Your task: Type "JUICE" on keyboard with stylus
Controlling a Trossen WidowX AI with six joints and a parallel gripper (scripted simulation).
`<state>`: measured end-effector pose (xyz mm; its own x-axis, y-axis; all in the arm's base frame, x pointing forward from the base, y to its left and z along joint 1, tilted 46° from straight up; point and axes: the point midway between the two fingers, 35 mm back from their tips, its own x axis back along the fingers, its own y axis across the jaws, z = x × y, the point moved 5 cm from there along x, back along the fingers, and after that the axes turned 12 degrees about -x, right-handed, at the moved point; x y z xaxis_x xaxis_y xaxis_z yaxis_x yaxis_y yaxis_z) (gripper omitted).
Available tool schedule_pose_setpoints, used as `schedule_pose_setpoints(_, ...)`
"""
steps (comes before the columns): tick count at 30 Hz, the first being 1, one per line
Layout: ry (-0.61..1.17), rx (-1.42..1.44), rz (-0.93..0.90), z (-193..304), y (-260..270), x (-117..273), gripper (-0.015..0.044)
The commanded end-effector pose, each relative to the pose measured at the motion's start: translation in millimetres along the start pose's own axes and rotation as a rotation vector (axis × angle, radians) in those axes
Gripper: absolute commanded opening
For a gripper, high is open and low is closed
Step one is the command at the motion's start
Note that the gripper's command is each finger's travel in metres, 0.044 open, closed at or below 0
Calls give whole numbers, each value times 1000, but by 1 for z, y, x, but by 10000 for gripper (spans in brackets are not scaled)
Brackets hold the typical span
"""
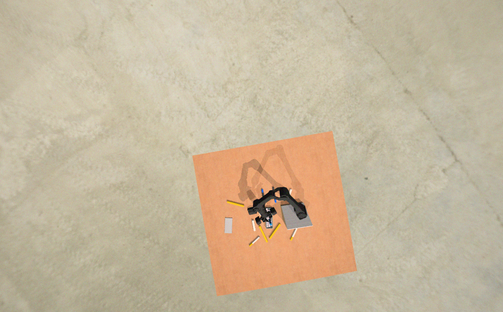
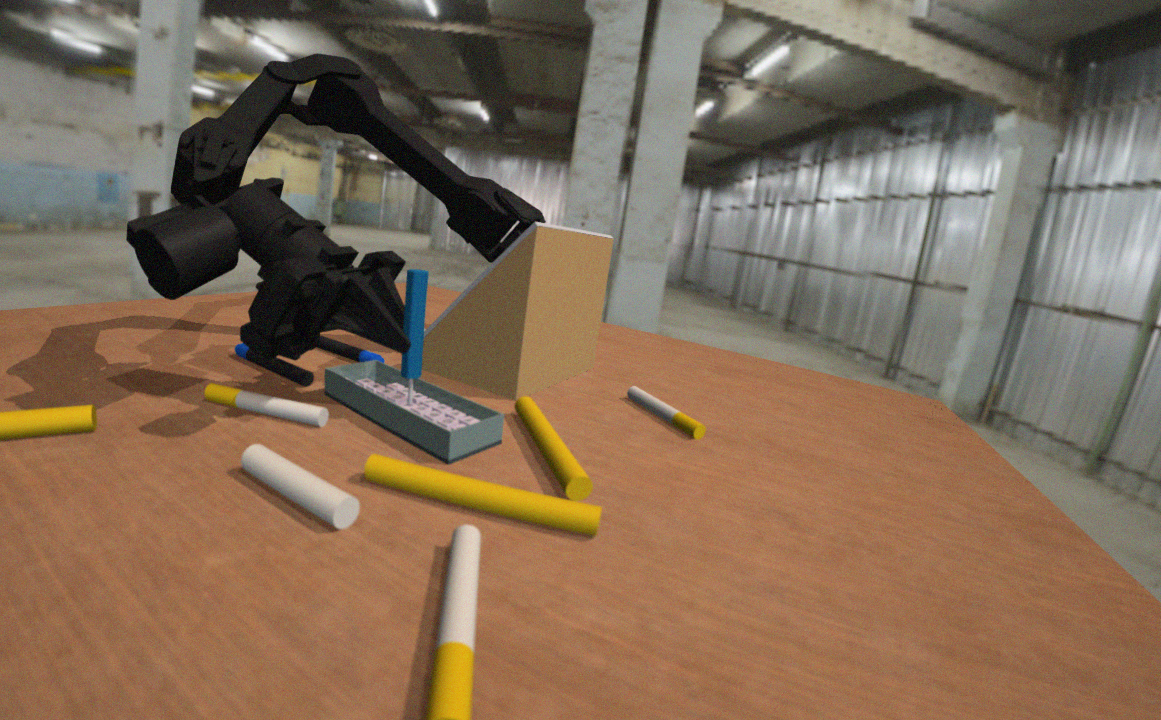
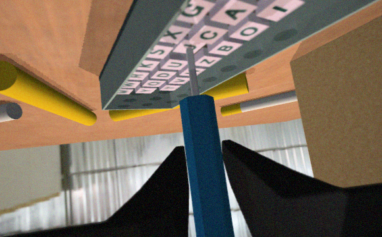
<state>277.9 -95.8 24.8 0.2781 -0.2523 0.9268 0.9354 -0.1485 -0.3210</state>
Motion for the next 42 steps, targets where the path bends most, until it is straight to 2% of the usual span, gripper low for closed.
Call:
schedule_pose_setpoints(1, -5, 3, 1, 3, -1, 2, 81)
schedule_pose_setpoints(8, -4, 4, 1, 30, -7, 18, 81)
schedule_pose_setpoints(19, -10, 7, 3, 29, -7, 17, 84)
schedule_pose_setpoints(22, -10, 7, 3, 29, -7, 17, 64)
schedule_pose_setpoints(25, -7, 7, 1, 33, -5, 14, 0)
schedule_pose_setpoints(32, 0, 6, -1, 42, -1, 7, 0)
schedule_pose_setpoints(42, -1, 6, -1, 25, 2, -3, 0)
